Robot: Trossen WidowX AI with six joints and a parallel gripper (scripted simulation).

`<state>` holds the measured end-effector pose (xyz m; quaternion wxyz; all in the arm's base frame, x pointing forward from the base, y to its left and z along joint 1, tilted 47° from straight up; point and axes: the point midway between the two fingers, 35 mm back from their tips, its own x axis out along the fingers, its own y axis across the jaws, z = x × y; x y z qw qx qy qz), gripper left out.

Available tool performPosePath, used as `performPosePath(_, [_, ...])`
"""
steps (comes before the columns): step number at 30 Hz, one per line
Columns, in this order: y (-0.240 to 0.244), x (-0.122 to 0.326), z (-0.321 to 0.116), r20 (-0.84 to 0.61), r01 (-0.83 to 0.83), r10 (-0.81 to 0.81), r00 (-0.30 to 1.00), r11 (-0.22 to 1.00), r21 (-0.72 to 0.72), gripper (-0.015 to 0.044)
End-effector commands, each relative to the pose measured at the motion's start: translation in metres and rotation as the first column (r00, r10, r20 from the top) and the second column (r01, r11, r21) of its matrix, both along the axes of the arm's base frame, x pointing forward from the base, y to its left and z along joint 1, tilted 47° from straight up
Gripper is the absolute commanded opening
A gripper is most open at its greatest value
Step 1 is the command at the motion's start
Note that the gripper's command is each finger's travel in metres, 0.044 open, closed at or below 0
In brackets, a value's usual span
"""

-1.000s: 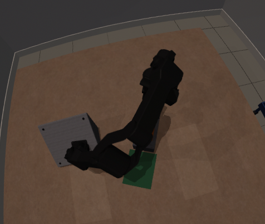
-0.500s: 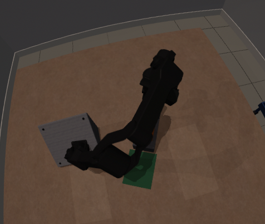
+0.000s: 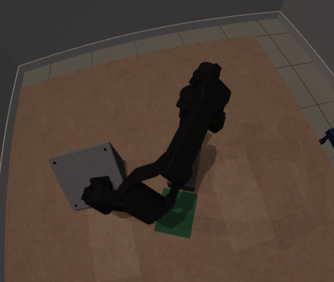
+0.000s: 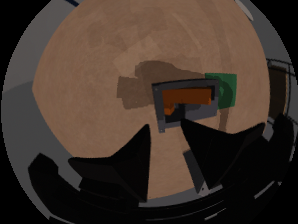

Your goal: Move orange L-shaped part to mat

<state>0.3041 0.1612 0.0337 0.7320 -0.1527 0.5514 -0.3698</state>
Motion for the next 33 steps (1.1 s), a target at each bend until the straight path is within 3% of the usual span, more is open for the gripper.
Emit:
performPosePath(1, [0.001, 0.0, 0.0, 0.0, -0.004, 0.004, 1.0, 1.0, 0.001, 0.018])
performPosePath(11, [-0.051, 0.007, -0.047, -0.006, 0.011, -0.011, 1.0, 1.0, -0.004, 0.018])
performPosePath(33, [-0.072, 0.01, -0.067, -0.006, 0.011, -0.011, 1.0, 1.0, -0.005, 0.018])
